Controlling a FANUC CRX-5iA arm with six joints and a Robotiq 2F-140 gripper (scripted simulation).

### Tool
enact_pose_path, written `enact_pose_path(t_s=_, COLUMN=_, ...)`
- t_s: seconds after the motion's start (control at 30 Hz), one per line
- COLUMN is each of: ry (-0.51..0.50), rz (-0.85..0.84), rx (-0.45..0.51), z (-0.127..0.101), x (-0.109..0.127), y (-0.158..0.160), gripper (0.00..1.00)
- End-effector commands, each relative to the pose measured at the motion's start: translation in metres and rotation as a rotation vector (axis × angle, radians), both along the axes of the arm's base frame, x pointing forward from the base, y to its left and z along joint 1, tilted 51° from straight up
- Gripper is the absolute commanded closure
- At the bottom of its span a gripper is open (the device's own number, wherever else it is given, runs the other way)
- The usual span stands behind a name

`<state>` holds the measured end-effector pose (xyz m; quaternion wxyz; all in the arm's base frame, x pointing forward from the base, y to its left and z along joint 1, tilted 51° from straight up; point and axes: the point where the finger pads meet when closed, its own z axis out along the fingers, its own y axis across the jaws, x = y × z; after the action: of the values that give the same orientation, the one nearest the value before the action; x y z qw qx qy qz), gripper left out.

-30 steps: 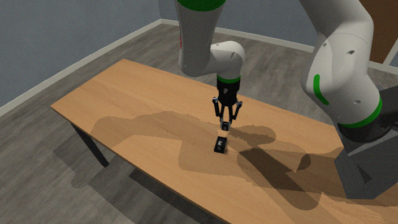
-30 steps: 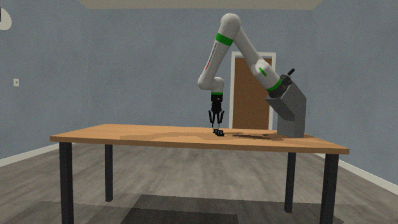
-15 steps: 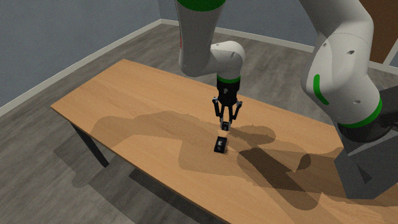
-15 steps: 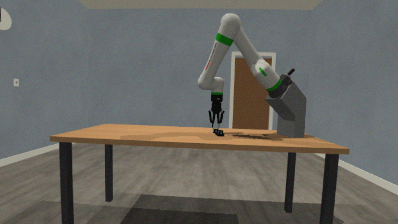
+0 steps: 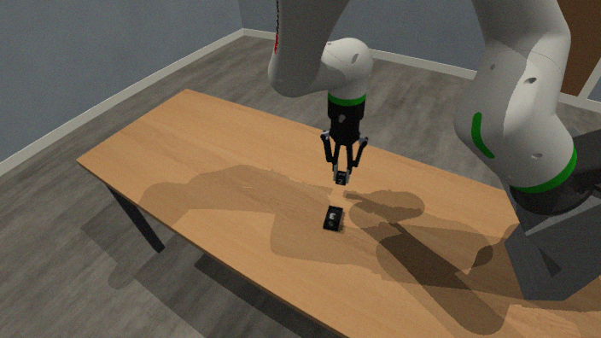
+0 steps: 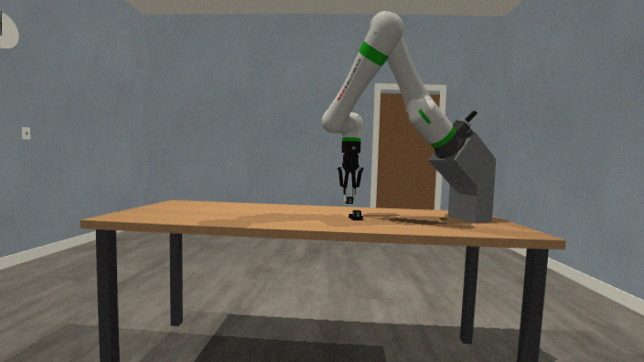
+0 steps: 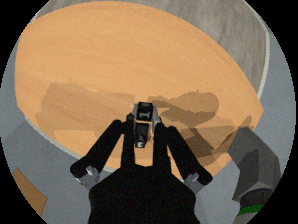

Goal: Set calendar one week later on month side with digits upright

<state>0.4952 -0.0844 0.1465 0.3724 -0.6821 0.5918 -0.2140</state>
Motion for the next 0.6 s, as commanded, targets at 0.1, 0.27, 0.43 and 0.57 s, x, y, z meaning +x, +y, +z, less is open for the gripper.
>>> enact_pose_path(t_s=0.1, ry=0.000, rz=0.000, rx=0.001, z=0.023, x=-0.027, y=-0.009, gripper=0.83)
enact_pose_path(t_s=0.27, ry=0.000, rz=0.000, rx=0.001, z=0.028, x=-0.032, y=-0.011, gripper=0.83)
enact_pose_path(t_s=0.43, ry=0.000, rz=0.000, rx=0.001, z=0.028, x=-0.032, y=-0.011, gripper=0.83)
enact_pose_path(t_s=0.57, ry=0.001, rz=0.000, rx=0.001, z=0.028, x=-0.032, y=-0.011, gripper=0.83)
